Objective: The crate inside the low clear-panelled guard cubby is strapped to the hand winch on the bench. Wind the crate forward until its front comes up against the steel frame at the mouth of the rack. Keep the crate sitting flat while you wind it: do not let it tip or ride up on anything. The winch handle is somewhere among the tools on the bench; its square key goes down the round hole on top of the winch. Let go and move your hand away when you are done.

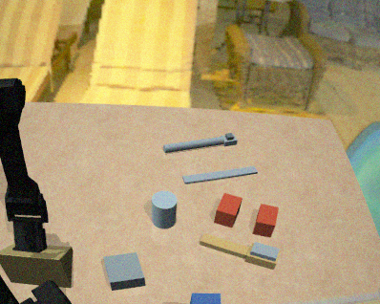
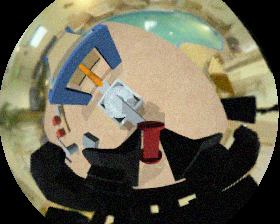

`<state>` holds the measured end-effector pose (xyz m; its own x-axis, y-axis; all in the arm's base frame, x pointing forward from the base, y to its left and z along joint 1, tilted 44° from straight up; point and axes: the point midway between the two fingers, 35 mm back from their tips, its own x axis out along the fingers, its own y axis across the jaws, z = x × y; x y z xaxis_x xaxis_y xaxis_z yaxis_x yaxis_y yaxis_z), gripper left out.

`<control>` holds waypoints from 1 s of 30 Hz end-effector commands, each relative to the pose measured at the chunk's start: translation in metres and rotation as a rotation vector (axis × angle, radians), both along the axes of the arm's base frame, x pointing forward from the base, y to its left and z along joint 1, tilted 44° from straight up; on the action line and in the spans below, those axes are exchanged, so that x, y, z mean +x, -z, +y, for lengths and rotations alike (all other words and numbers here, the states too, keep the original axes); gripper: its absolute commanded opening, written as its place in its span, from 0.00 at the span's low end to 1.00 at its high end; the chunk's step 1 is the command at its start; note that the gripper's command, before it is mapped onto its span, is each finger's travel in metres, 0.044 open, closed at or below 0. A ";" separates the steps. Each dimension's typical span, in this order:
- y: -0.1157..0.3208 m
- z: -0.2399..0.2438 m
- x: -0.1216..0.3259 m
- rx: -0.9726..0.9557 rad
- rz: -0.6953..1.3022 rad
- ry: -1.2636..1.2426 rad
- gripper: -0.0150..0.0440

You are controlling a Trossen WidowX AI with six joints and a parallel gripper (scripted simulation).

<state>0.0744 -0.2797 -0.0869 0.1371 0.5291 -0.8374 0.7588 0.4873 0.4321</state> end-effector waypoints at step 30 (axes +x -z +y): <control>-0.041 -0.062 0.019 0.093 0.119 -0.085 0.25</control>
